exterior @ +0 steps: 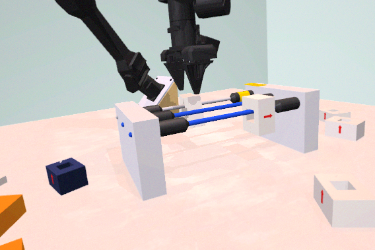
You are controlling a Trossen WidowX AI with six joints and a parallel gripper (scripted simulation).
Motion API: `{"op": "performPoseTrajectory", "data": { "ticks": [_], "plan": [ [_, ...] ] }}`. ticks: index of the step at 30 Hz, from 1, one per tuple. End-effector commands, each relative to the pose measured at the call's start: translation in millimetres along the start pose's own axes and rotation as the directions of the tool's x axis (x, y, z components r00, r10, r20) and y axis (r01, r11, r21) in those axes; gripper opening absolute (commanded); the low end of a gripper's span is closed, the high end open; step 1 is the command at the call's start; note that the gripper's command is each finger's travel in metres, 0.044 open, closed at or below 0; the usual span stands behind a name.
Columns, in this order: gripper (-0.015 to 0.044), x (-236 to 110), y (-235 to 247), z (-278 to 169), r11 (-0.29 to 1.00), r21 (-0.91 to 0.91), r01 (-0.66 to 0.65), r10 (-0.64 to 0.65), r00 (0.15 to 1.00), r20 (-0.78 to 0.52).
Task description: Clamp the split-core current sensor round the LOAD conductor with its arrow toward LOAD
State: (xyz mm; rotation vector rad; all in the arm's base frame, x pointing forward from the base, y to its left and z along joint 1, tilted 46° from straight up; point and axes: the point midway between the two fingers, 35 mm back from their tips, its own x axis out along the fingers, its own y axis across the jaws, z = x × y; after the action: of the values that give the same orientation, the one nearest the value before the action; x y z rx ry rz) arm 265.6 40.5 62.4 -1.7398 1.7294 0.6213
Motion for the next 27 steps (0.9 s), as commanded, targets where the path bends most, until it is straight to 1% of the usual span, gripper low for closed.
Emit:
{"op": "performPoseTrajectory", "data": {
  "ticks": [1, 5, 13, 27],
  "plan": [
    [0.044, 2, 0, 0, 1.0, 0.0, -0.001, 0.001, 1.0, -0.001],
    [0.044, 41, 0, 1, 1.0, -0.001, 0.002, -0.002, 1.0, -0.006],
    [0.044, 46, 0, 1, 1.0, -0.001, 0.002, -0.002, 1.0, -0.007],
    [0.044, 68, 0, 1, 1.0, -0.001, 0.002, -0.002, 1.0, -0.008]
  ]
}}
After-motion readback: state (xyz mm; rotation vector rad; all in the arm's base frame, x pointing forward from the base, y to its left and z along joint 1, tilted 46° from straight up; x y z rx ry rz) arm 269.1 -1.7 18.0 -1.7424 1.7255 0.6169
